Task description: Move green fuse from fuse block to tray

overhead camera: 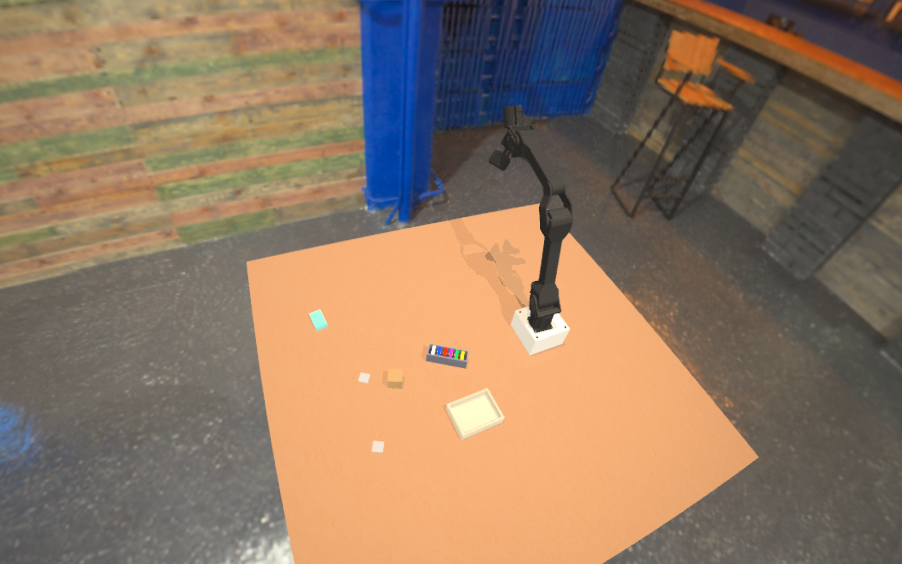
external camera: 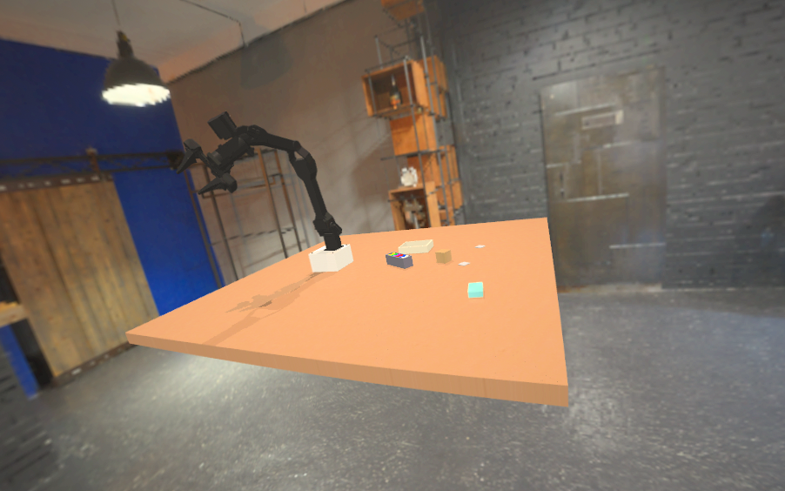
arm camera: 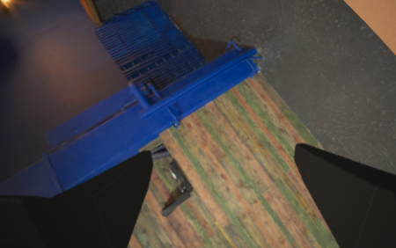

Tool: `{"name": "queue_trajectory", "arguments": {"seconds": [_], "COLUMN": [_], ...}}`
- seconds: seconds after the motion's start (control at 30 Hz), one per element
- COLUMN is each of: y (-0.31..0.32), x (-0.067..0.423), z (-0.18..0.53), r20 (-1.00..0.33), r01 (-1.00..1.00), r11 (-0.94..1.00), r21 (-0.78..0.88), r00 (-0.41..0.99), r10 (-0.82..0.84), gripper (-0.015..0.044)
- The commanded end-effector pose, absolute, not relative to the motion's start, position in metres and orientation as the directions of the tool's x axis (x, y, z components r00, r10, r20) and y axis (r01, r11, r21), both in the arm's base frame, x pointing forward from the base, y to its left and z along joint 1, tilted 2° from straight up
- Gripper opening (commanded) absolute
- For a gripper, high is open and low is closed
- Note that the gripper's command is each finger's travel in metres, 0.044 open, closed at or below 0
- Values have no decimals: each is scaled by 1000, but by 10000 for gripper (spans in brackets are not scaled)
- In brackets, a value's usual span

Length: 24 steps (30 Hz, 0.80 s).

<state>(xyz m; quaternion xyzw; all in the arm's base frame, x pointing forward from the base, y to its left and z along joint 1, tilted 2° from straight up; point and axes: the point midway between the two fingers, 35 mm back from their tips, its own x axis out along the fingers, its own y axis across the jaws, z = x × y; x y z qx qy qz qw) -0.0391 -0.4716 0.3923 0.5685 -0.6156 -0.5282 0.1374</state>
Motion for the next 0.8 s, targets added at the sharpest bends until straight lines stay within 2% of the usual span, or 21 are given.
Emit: {"name": "queue_trajectory", "arguments": {"seconds": [0.0, 0.07, 0.23, 0.4, 0.57, 0.77], "y": [-472, -472, -463, -438, -397, -328], "x": [-36, -15, 64, 140, 207, 275], "z": [391, 381, 343, 304, 265, 217], "r20": [-434, -458, -544, -627, -704, -791], "r01": [-545, -465, -83, 351, 726, 958], "r11": [-216, -303, -538, -577, -401, 46], "r21": [810, 832, 839, 738, 558, 284], "r00": [-310, -266, -105, 39, 158, 261], "r10": [-846, -848, -832, -778, -693, -554], "gripper": [374, 321, 190, 65, 65, 65]}}
